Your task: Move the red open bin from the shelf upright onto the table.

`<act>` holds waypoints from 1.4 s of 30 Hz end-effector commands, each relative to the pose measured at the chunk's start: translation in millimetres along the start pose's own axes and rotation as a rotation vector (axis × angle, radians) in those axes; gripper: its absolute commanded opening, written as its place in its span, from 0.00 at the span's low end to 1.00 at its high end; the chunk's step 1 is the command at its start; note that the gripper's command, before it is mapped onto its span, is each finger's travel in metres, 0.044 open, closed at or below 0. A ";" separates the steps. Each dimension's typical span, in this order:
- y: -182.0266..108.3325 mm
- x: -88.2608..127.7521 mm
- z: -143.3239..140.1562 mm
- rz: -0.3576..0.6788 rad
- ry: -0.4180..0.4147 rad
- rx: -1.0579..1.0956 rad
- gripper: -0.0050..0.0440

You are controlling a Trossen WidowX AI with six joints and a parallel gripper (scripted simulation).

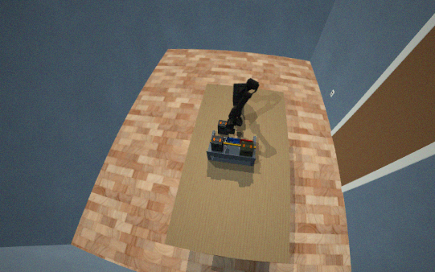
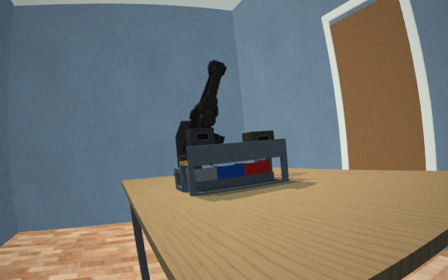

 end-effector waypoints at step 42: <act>115.8 2.3 -45.7 0.009 -0.035 0.003 0.97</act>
Point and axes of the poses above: the point midway between the two fingers, 35 mm back from their tips, its own x axis back along the fingers, its own z axis across the jaws, y = z × x, the point moved 4 cm from there along x, back along the fingers, and after that the axes turned 3 degrees about x, right-handed, at the moved point
